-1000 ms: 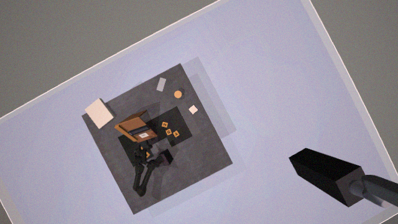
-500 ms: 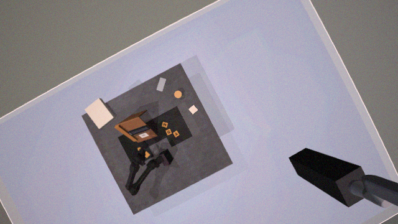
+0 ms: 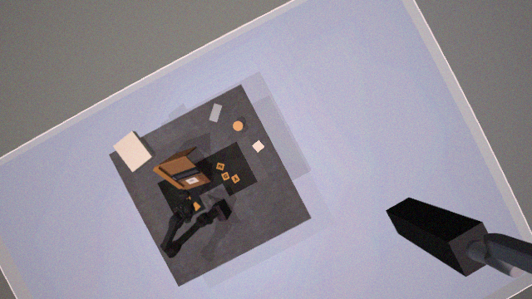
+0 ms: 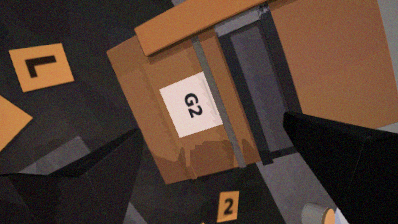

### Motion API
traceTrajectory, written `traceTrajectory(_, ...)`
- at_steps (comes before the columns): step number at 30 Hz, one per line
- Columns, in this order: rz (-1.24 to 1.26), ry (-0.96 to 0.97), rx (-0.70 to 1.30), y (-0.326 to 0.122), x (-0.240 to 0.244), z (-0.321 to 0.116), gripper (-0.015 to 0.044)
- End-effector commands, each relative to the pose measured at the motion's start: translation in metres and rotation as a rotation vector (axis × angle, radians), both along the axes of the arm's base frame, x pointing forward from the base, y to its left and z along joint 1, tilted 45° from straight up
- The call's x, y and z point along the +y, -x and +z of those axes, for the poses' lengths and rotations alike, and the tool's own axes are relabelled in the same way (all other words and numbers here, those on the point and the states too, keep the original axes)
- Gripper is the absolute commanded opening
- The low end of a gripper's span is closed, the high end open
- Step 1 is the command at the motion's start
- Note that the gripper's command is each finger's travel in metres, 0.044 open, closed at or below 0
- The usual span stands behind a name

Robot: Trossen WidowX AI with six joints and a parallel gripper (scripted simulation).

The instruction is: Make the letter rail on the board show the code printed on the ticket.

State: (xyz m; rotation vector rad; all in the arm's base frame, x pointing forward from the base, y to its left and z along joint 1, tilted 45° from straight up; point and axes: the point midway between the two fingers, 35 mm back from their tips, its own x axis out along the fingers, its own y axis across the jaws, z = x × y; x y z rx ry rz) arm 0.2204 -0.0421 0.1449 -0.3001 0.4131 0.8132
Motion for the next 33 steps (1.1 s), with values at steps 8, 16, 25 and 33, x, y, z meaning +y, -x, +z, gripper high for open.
traceTrajectory(8,0.13,0.169,-0.422,-0.014,-0.049,0.037,0.044)
traceTrajectory(16,0.13,0.169,-0.422,-0.014,-0.049,0.037,0.044)
traceTrajectory(25,0.134,0.183,-0.403,-0.013,-0.047,0.038,0.044)
traceTrajectory(33,0.064,0.348,-0.243,-0.01,-0.036,0.06,0.044)
